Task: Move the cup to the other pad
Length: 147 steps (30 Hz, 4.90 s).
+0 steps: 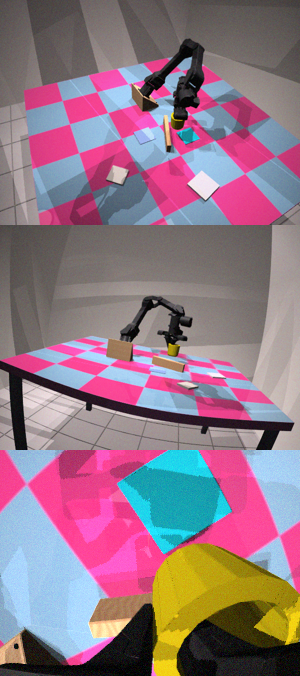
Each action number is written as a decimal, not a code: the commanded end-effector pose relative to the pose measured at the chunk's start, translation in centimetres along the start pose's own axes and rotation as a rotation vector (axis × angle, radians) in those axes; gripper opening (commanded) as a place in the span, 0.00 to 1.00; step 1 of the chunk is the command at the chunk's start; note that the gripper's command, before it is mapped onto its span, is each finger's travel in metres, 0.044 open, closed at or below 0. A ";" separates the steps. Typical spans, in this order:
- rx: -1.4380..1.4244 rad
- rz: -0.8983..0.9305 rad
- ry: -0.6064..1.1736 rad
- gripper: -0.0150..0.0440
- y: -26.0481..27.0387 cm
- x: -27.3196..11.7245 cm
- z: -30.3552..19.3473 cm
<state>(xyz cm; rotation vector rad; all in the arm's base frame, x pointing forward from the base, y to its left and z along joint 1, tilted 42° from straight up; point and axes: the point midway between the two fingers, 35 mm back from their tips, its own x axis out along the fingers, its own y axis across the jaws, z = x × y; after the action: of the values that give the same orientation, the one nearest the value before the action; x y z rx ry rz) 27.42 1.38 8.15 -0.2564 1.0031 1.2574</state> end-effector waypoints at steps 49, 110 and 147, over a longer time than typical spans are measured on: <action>-0.008 -0.010 -0.011 0.25 0.2 2.3 6.8; -0.016 -0.016 -0.010 0.50 0.2 5.7 7.0; 0.002 -0.002 -0.014 0.68 0.5 1.4 6.4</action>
<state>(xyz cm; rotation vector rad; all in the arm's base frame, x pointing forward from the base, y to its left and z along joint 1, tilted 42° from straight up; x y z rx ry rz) 29.99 6.72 10.92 -0.2482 0.9912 1.2559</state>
